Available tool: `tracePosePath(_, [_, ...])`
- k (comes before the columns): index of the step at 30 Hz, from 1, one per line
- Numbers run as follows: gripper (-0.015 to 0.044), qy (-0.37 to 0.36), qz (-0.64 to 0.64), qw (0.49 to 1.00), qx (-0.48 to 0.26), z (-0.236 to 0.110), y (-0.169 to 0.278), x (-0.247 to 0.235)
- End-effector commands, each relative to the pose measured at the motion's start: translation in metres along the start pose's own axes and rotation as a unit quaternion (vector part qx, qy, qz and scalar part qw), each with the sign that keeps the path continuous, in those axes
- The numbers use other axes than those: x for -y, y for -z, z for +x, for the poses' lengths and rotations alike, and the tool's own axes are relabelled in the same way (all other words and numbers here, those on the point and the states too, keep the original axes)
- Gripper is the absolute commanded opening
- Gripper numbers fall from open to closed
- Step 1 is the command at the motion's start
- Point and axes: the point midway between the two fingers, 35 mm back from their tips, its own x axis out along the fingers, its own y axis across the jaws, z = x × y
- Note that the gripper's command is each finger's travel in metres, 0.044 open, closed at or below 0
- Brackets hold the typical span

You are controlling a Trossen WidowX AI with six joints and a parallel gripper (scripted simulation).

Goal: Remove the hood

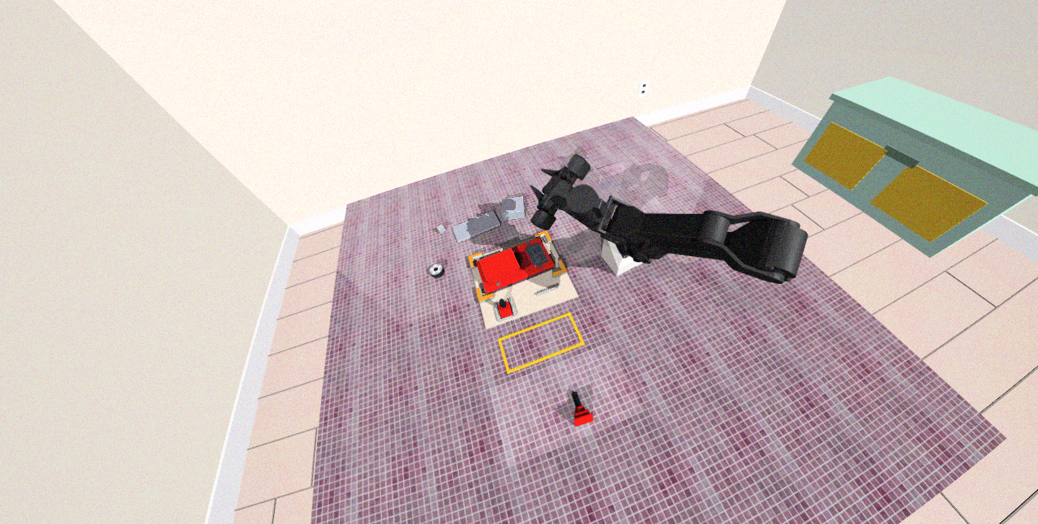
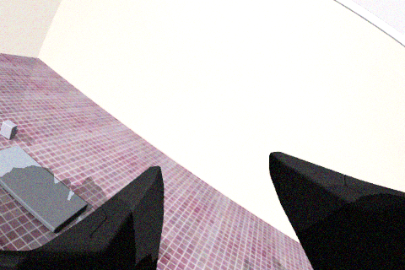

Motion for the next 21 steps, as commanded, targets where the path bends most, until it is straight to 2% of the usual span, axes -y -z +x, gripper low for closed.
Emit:
tracePosePath(1, [0.0247,-0.003,-0.003,1.000,-0.003,0.001,0.000,-0.001])
tracePosePath(8, [0.0431,-0.115,-0.096,0.983,-0.102,0.032,-0.010,-0.045])
tracePosePath(14, [0.0440,-0.228,-0.169,0.941,-0.185,0.046,-0.013,-0.088])
tracePosePath(21, [0.0440,-0.353,-0.222,0.868,-0.271,0.046,-0.016,-0.130])
